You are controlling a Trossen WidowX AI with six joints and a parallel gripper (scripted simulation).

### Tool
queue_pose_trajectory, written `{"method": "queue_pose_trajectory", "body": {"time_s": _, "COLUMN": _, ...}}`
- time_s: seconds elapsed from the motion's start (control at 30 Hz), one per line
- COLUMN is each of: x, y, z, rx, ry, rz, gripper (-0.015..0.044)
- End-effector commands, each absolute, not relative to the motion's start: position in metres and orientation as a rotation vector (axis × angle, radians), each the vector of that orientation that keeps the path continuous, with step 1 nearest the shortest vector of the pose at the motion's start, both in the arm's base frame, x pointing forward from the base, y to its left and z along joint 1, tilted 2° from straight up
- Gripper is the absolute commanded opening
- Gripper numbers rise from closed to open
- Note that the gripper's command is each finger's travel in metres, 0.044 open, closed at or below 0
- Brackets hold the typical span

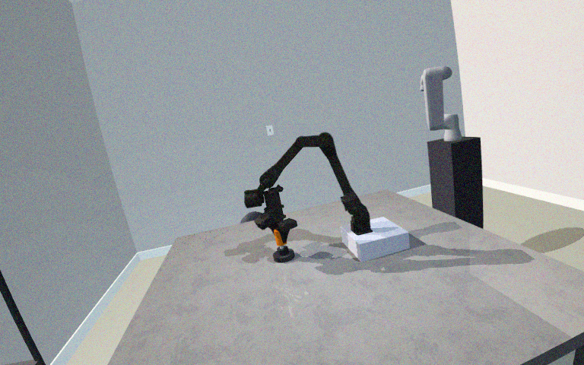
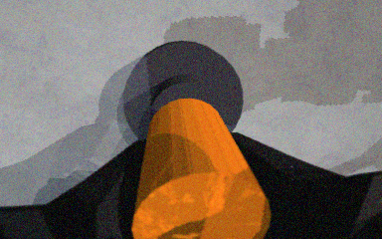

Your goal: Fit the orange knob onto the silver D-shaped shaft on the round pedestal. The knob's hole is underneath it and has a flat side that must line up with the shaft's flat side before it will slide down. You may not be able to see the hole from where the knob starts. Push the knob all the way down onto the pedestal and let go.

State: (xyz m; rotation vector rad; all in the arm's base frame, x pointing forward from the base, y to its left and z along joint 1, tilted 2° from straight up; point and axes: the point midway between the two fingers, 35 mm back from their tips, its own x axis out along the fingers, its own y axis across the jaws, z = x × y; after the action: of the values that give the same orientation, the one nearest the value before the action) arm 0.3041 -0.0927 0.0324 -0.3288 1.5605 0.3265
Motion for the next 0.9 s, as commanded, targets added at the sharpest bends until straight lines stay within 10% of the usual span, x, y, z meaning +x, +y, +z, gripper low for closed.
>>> {"method": "queue_pose_trajectory", "body": {"time_s": 0.0, "x": 0.3084, "y": -0.0945, "z": 0.0354, "rx": -0.336, "ry": 1.556, "rz": 0.325, "gripper": 0.0000}}
{"method": "queue_pose_trajectory", "body": {"time_s": 0.87, "x": 0.3040, "y": -0.0931, "z": 0.0360, "rx": -0.403, "ry": 1.545, "rz": 0.393, "gripper": 0.0000}}
